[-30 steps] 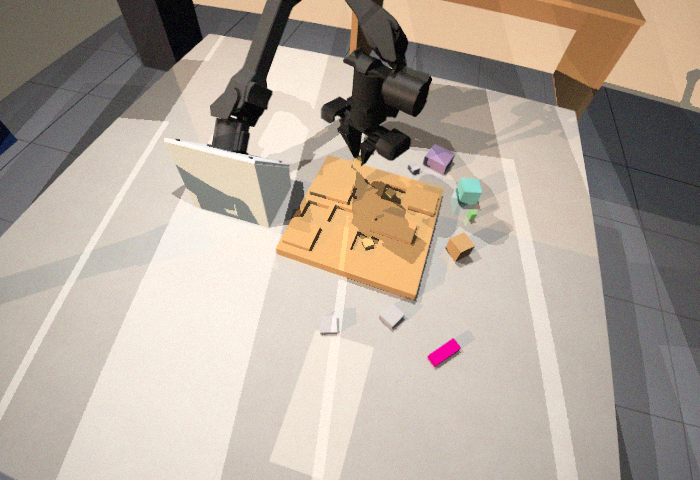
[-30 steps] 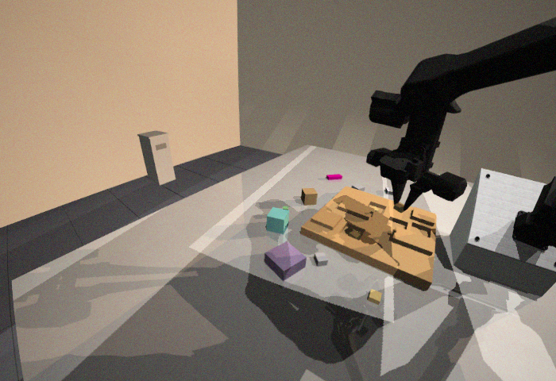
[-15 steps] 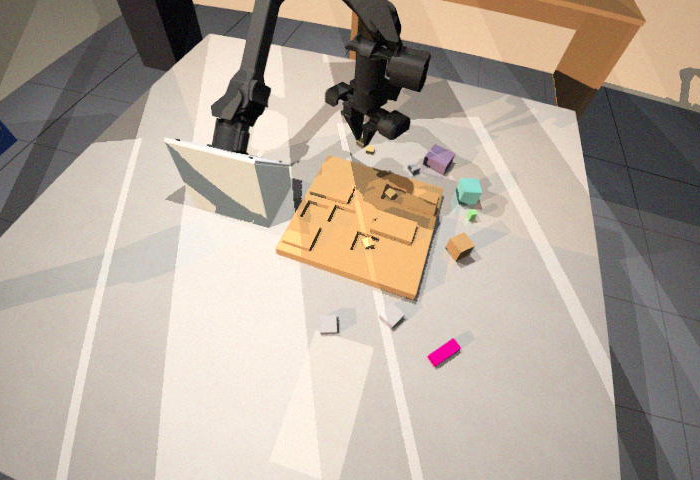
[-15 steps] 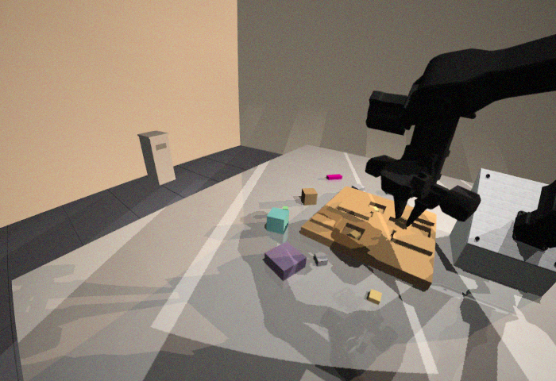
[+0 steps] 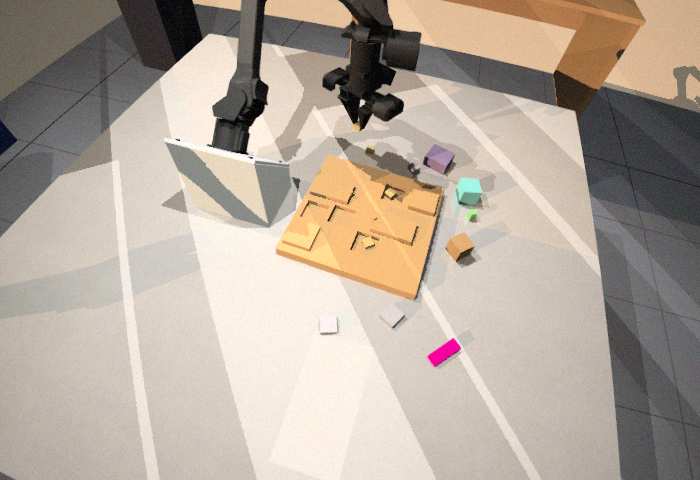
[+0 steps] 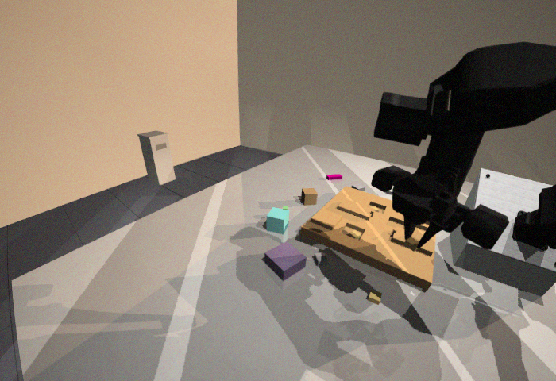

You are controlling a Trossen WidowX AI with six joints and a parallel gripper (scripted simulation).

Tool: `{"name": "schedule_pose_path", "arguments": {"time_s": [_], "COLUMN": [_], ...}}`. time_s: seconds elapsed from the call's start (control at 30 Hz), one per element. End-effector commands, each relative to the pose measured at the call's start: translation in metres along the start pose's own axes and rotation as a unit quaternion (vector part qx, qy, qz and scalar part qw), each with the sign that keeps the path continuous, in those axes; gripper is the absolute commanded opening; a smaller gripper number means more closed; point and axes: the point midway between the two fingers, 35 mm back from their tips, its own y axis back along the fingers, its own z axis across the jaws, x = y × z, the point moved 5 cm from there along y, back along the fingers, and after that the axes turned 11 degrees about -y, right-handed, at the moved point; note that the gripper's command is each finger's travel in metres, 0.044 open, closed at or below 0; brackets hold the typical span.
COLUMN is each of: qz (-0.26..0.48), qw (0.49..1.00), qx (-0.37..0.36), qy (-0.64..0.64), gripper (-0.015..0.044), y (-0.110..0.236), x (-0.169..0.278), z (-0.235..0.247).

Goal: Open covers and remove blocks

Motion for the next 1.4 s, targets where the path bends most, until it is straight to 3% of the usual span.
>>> {"name": "schedule_pose_path", "arguments": {"time_s": [0.0, 0.33, 1.37], "qz": [-0.005, -0.012, -0.008], "qw": [1.000, 1.000, 1.000], "qx": [-0.006, -0.016, -0.014], "qy": [-0.002, -0.001, 0.001], "gripper": [0.0080, 0.0080, 0.0080], "y": [0.000, 0.003, -0.040], "x": [-0.006, -0.015, -0.019], "z": [0.019, 0.053, 0.049]}}
